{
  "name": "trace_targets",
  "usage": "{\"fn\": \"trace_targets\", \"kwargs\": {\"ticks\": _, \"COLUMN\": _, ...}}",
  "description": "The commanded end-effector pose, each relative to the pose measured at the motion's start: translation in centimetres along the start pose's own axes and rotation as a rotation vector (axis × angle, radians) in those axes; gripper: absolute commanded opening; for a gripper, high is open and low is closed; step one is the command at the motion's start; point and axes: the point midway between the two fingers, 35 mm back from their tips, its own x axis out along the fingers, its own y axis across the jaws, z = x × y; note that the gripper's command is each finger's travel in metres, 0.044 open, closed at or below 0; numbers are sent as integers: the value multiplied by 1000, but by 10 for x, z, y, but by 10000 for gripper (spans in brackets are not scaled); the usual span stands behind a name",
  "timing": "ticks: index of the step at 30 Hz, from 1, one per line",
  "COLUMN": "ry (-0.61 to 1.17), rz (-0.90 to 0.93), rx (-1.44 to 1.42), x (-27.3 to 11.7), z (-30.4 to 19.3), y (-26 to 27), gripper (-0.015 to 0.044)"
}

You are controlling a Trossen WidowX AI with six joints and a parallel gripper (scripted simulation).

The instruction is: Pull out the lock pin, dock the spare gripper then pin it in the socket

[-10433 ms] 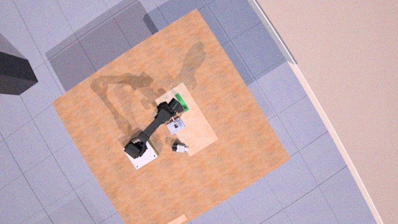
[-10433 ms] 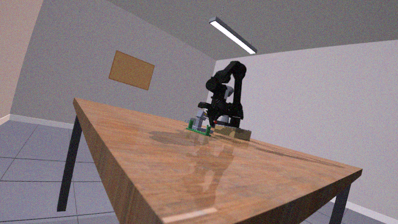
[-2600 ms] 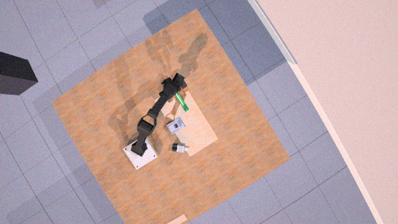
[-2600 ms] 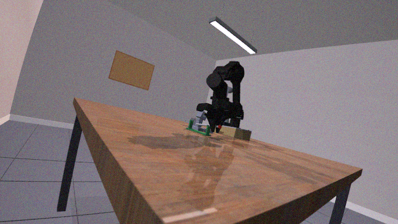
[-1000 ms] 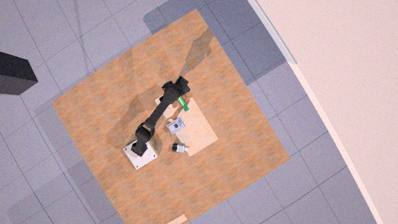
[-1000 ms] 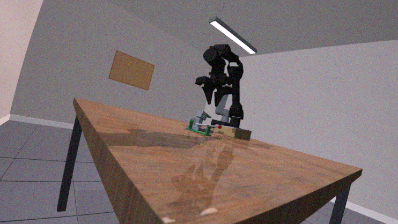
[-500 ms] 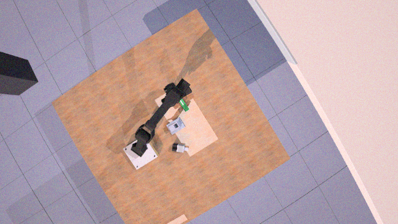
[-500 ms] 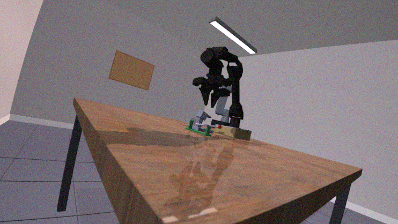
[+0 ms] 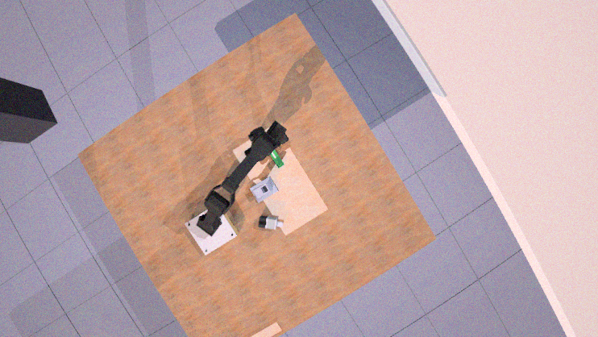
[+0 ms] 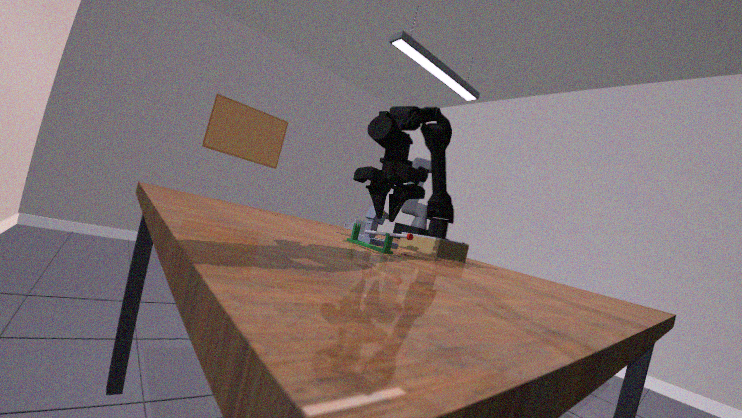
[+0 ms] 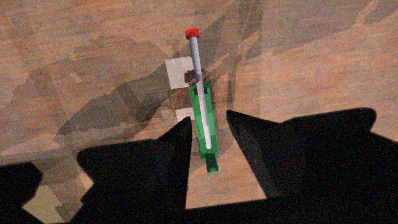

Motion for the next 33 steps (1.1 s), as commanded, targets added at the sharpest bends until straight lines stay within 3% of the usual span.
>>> {"fn": "trace_targets", "kwargs": {"ticks": 1, "ry": 8, "rz": 11, "rx": -6, "x": 11, "z": -2, "y": 2, "gripper": 180}}
{"fn": "trace_targets", "kwargs": {"ticks": 33, "ry": 8, "rz": 11, "rx": -6, "x": 53, "z": -8, "y": 3, "gripper": 180}}
